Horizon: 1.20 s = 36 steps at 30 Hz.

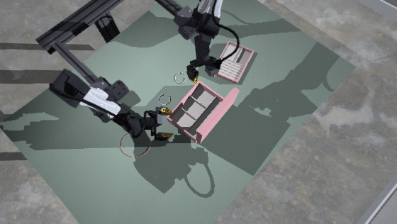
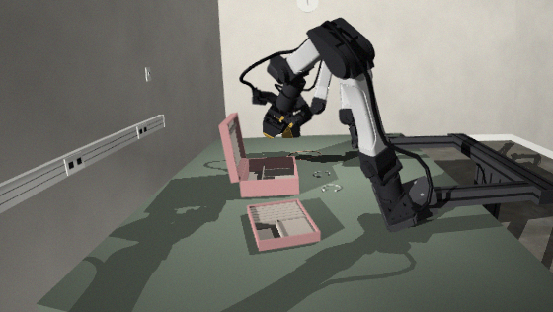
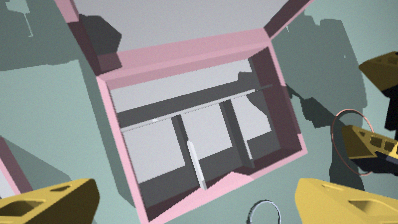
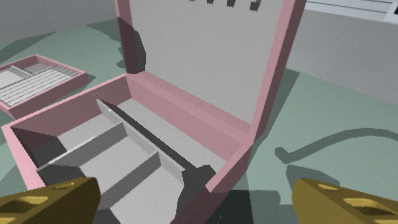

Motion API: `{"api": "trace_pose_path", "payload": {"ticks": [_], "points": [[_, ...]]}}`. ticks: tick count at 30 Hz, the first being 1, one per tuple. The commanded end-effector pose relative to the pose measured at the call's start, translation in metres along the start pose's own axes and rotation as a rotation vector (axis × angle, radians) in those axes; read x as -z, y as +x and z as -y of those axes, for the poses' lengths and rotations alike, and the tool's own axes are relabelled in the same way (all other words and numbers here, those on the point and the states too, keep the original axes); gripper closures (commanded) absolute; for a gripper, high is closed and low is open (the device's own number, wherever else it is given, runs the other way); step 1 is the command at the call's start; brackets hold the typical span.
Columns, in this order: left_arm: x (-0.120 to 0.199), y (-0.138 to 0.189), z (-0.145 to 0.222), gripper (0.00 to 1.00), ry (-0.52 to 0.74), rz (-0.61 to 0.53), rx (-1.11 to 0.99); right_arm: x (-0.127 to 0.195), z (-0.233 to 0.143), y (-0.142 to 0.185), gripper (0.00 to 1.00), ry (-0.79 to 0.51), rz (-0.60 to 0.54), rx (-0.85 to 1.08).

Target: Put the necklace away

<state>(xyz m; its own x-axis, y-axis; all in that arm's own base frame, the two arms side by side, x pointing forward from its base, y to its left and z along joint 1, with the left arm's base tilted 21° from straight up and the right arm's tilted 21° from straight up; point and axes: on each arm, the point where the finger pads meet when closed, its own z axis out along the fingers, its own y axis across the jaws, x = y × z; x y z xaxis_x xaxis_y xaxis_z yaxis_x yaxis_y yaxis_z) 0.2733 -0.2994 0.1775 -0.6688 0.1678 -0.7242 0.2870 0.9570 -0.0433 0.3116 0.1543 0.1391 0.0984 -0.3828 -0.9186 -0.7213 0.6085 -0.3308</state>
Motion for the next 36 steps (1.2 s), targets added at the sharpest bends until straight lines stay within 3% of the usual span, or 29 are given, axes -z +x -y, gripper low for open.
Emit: {"api": "trace_pose_path", "payload": {"ticks": [1, 7, 15, 17, 24, 30, 36], "points": [[-0.002, -0.02, 0.035, 0.0, 0.129, 0.119, -0.142, 0.006, -0.009, 0.013, 0.0, -0.076, -0.113, -0.008], [0.018, 0.003, 0.121, 0.0, 0.307, 0.232, -0.44, 0.036, 0.0, 0.02, 0.0, -0.08, -0.233, -0.006], [0.054, 0.043, 0.201, 0.0, 0.482, 0.377, -0.726, 0.082, 0.021, 0.032, 0.0, -0.076, -0.448, 0.01], [0.054, 0.043, 0.201, 0.0, 0.482, 0.377, -0.726, 0.082, 0.021, 0.032, 0.0, -0.076, -0.448, 0.01], [0.073, 0.069, 0.227, 0.0, 0.555, 0.394, -0.798, 0.134, 0.054, 0.038, 0.0, -0.053, -0.671, 0.028], [0.079, 0.071, 0.234, 0.0, 0.565, 0.414, -0.8, 0.169, 0.079, 0.04, 0.0, -0.027, -0.816, 0.037], [0.066, 0.077, 0.225, 0.0, 0.528, 0.388, -0.8, 0.181, 0.096, 0.043, 0.0, 0.003, -0.88, 0.068]]}}
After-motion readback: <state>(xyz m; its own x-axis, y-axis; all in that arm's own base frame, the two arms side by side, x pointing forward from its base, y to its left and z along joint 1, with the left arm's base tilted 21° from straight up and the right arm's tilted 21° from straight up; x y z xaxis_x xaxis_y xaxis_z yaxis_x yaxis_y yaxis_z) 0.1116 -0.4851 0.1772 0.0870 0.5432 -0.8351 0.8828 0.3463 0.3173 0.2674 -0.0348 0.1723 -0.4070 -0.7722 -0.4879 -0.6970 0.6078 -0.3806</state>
